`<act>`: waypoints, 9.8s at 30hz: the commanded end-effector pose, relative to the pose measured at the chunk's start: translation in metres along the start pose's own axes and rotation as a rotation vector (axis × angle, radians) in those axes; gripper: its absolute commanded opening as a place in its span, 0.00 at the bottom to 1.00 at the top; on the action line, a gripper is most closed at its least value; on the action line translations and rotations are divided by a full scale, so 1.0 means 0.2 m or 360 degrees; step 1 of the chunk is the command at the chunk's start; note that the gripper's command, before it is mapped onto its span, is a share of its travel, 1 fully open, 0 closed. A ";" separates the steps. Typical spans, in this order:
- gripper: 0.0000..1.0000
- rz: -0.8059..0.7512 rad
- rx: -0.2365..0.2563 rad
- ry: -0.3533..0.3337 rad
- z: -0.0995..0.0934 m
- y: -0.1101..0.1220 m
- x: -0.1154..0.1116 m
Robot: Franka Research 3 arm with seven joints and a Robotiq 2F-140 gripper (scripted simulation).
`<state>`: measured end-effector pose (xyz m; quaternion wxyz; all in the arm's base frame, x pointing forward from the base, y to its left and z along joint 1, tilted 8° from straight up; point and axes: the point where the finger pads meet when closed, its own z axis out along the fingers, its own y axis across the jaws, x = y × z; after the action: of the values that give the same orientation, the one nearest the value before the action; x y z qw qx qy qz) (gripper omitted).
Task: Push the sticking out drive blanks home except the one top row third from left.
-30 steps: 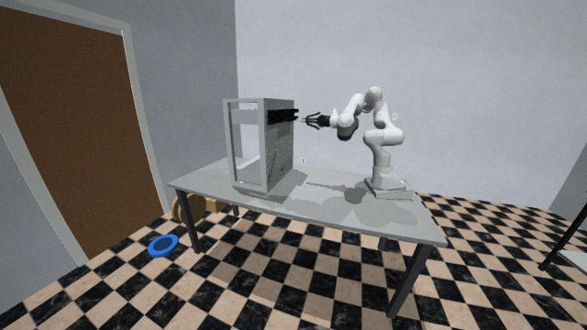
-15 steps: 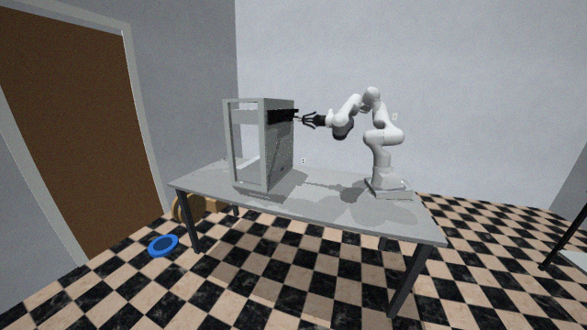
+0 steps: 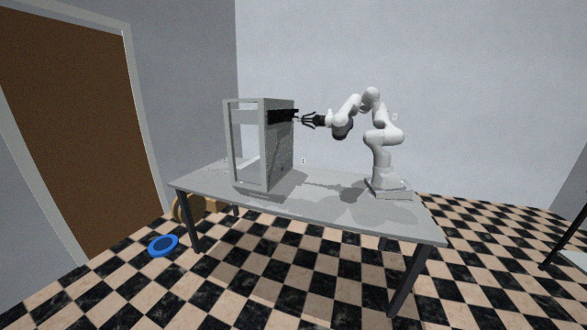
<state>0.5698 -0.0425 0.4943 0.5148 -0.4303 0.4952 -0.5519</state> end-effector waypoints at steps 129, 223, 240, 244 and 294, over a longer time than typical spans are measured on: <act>0.00 0.0006 -0.0001 -0.0005 0.06 0.00 -0.01; 0.00 0.0006 -0.0001 -0.0005 0.21 0.01 -0.04; 0.00 0.0006 -0.0001 -0.0005 0.23 0.01 -0.04; 0.00 0.0006 -0.0001 -0.0005 0.24 0.01 -0.04; 0.00 0.0006 -0.0001 -0.0005 -0.07 0.01 -0.04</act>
<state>0.5729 -0.0302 0.4919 0.5189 -0.4352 0.4930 -0.5461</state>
